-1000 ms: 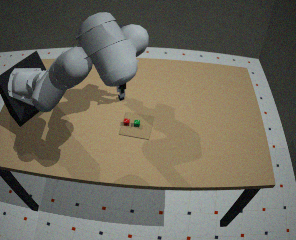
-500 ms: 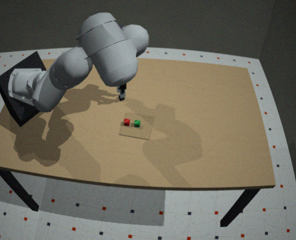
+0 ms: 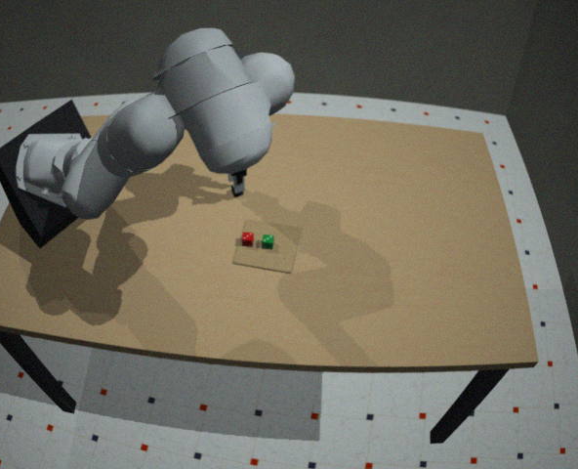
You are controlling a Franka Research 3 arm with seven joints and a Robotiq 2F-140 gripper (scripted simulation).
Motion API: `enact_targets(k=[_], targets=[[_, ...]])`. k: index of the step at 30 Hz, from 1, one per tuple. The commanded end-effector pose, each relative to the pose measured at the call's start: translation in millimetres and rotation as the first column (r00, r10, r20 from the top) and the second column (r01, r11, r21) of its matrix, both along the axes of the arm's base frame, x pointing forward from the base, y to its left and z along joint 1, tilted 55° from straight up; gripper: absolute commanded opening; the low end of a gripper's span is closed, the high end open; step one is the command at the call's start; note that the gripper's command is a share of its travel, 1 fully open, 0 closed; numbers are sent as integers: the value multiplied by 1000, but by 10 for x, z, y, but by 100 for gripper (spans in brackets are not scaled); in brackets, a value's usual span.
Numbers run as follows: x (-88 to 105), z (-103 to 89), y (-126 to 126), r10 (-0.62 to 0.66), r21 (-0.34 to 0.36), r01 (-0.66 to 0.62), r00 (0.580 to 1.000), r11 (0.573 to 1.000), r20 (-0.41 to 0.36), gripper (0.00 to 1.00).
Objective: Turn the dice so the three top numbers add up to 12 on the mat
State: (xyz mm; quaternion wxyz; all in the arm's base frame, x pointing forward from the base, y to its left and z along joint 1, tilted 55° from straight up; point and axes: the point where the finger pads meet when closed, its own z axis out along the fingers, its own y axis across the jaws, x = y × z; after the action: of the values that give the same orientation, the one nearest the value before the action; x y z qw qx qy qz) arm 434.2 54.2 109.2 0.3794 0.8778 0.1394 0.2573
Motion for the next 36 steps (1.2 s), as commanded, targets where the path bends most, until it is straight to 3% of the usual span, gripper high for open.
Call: enact_targets(k=[1,15,36], targets=[[32,6,-29,-7,0,7,1000,1000,12,25],[155,-120,-160,-7,0,7,1000,1000,12,25],[161,-126,-167,-7,0,7,1000,1000,12,25]])
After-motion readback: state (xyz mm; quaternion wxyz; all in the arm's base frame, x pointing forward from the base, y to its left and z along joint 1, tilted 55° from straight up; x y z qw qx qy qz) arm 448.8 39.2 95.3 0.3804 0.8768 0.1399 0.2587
